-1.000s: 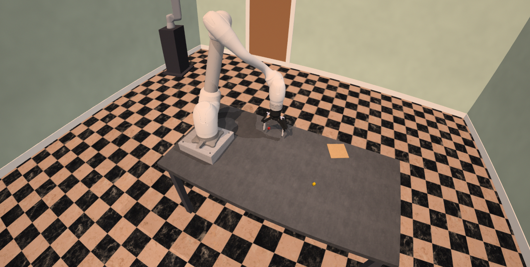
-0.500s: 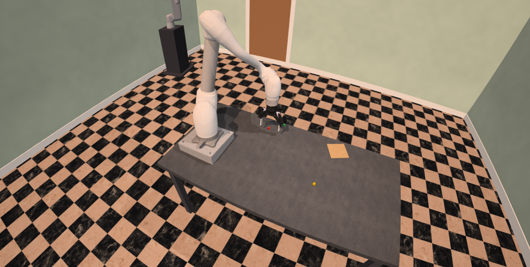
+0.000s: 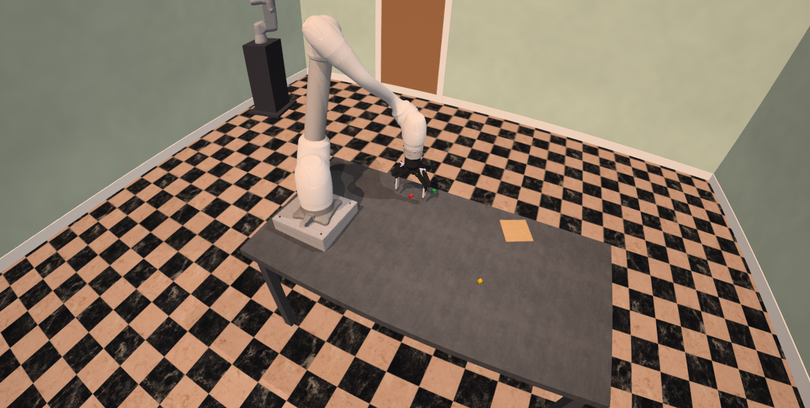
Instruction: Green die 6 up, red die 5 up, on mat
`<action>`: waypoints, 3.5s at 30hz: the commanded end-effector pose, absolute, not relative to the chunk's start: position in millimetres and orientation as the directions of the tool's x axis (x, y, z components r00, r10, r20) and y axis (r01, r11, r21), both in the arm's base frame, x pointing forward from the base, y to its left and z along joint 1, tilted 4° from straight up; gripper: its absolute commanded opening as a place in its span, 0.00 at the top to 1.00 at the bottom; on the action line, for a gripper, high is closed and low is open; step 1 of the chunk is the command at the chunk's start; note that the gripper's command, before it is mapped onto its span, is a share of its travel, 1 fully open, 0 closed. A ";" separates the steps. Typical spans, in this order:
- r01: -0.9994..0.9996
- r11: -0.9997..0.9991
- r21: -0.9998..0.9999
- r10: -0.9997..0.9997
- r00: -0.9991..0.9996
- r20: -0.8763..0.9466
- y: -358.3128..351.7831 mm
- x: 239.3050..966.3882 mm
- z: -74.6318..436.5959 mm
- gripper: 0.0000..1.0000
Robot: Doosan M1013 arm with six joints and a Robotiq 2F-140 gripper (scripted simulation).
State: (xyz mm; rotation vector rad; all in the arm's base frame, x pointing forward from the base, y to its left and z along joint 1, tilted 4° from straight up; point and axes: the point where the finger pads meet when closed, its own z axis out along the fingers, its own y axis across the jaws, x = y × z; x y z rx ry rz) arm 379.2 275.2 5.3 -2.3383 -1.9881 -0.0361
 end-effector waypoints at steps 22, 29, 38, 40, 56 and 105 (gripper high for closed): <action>0.985 -0.166 -0.038 0.983 0.168 0.068 279.7 374.7 5.6 0.00; 0.985 -0.166 -0.038 0.983 0.168 0.068 279.7 374.7 5.6 0.00; 0.985 -0.166 -0.038 0.983 0.168 0.068 279.7 374.7 5.6 0.00; 0.985 -0.166 -0.038 0.983 0.168 0.068 279.7 374.7 5.6 0.00; 0.985 -0.166 -0.038 0.983 0.168 0.068 287.8 386.5 5.9 0.00; 0.985 -0.166 -0.038 0.983 0.168 0.068 353.9 482.2 8.3 0.00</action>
